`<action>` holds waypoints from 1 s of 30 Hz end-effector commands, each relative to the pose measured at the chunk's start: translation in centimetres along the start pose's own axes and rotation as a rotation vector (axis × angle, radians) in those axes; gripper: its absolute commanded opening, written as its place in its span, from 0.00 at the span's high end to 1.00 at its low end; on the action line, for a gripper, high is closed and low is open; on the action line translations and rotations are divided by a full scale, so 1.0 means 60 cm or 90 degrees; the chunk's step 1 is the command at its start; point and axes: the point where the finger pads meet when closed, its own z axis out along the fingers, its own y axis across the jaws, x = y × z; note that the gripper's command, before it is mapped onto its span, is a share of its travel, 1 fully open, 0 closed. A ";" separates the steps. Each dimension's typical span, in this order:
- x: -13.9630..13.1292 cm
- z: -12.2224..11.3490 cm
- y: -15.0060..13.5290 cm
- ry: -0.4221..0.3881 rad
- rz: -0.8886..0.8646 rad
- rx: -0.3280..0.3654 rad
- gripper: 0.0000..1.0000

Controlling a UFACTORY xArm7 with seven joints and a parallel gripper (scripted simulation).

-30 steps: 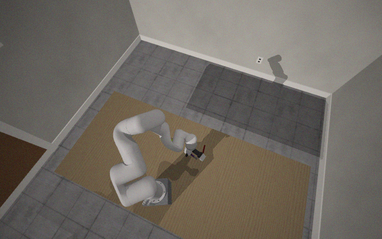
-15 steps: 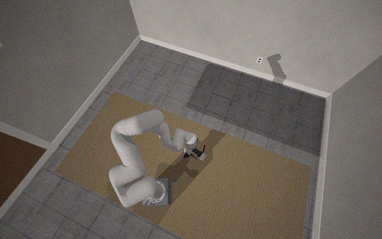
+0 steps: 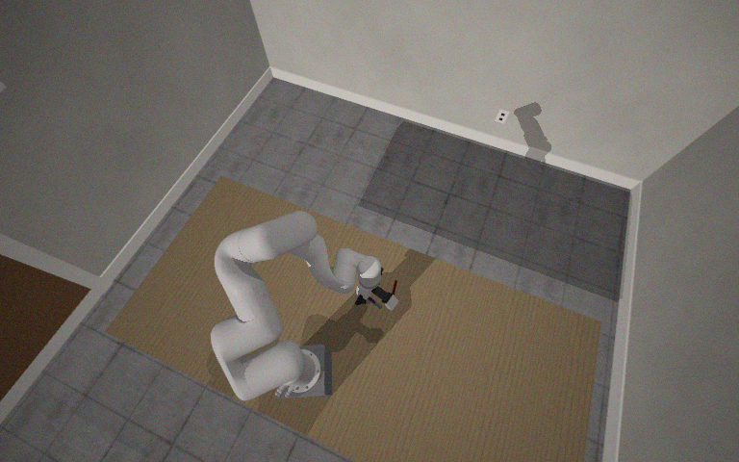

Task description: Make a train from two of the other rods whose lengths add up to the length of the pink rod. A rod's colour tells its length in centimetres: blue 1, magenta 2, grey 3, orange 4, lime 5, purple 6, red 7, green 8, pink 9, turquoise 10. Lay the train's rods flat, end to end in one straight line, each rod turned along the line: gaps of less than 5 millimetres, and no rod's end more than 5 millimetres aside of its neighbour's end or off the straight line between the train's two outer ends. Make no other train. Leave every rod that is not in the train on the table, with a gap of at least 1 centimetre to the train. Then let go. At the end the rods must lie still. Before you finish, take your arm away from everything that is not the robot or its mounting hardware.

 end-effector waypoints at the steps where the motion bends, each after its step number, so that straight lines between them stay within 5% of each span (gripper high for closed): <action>1: 0.000 -0.003 -0.002 0.000 0.000 0.002 0.00; 15: 0.000 -0.097 -0.002 0.000 0.000 0.002 0.00; 30: 0.000 -0.147 -0.002 0.000 0.000 0.002 0.00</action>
